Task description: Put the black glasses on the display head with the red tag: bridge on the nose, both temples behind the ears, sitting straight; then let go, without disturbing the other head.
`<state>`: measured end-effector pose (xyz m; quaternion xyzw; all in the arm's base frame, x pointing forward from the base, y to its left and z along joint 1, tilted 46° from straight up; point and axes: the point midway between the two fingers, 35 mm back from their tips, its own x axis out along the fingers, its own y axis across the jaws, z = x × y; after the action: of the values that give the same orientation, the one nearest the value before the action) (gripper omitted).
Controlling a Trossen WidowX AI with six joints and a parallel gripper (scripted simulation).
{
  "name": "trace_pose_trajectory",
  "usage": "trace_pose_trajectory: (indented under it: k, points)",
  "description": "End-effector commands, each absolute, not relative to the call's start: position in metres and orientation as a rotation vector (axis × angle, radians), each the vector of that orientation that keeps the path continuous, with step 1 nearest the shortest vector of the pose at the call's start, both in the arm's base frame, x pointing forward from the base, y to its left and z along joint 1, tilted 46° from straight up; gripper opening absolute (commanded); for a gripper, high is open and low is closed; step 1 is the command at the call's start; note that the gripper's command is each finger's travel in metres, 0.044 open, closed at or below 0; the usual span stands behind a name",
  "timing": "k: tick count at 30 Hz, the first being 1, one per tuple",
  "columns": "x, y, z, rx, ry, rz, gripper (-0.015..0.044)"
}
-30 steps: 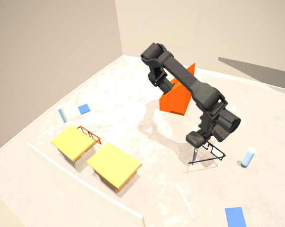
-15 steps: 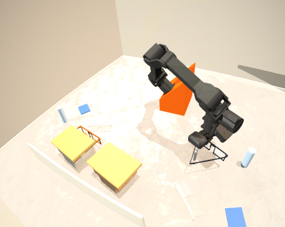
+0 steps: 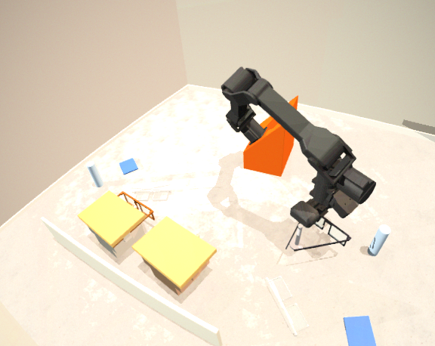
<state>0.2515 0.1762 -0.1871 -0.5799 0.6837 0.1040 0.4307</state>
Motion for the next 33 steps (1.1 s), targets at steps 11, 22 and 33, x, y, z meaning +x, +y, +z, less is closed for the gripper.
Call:
trace_pose_trajectory:
  k: [11, 22, 33]
  points:
    - [0.2525, 0.1833, -0.1923, -1.438, 1.702, 0.259, 0.0000]
    - [0.2533, 0.1867, -0.1954, -1.438, 1.702, 0.259, 0.0000]
    - [0.2544, 0.1898, -0.1982, -1.437, 1.702, 0.260, 0.0000]
